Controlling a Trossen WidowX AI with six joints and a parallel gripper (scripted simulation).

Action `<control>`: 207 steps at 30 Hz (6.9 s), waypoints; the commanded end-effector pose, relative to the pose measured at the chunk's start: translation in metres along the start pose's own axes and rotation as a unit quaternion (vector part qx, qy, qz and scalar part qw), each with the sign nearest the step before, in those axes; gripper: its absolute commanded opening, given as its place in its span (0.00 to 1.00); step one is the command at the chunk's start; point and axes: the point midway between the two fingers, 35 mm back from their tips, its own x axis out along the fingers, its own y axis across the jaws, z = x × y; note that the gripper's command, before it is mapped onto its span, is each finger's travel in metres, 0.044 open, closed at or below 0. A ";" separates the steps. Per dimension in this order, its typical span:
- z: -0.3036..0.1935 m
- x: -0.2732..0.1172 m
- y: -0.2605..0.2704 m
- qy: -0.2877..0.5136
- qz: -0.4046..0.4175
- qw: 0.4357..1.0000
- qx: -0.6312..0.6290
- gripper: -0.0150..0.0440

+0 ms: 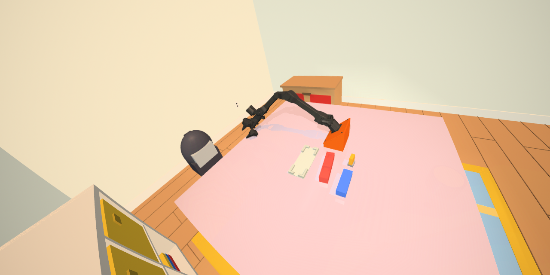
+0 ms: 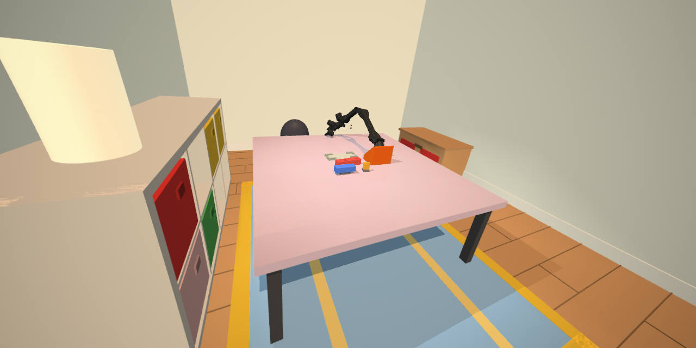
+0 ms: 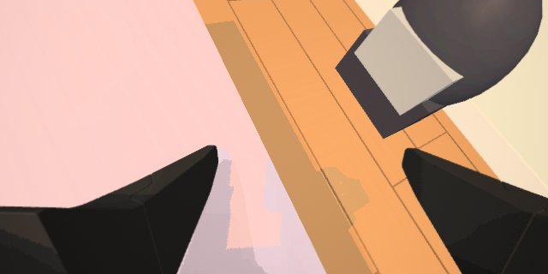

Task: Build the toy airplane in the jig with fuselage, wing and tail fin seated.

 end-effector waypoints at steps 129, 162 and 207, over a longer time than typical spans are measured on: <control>-0.008 -0.330 0.596 0.353 0.301 0.858 -0.219 0.25; 0.066 -0.384 0.563 0.361 0.285 0.864 -0.204 0.25; 0.055 -0.310 0.495 0.368 0.276 0.870 -0.178 0.25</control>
